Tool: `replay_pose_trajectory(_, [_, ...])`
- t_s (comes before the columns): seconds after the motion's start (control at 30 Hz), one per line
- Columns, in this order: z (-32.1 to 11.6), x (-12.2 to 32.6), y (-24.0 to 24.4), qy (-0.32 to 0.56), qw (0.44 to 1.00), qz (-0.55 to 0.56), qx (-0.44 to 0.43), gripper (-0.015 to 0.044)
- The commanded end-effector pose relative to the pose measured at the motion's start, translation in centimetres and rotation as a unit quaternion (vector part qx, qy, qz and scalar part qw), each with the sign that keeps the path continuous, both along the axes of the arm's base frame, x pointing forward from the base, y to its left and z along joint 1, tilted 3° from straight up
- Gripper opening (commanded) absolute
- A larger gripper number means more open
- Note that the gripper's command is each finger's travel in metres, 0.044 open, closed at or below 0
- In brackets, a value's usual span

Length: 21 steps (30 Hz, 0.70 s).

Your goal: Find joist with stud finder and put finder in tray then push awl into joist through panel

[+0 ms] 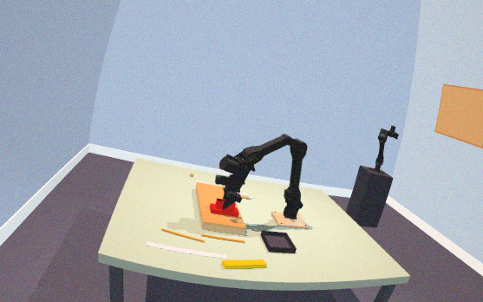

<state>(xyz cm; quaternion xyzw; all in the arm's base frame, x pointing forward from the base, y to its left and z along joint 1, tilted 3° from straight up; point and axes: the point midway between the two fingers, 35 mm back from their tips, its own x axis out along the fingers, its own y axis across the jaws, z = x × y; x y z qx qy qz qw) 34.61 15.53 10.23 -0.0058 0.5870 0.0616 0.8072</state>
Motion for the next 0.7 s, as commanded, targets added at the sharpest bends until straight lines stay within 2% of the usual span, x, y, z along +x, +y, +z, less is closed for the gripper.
replay_pose_trajectory(0.0, [0.0, 0.0, 1.5, 0.001, 1.000, -0.001, 0.000, 0.0000])
replay_pose_trajectory(0.67, [0.4, -0.7, 7.6, 0.001, 1.000, -0.001, 0.003, 0.0000])
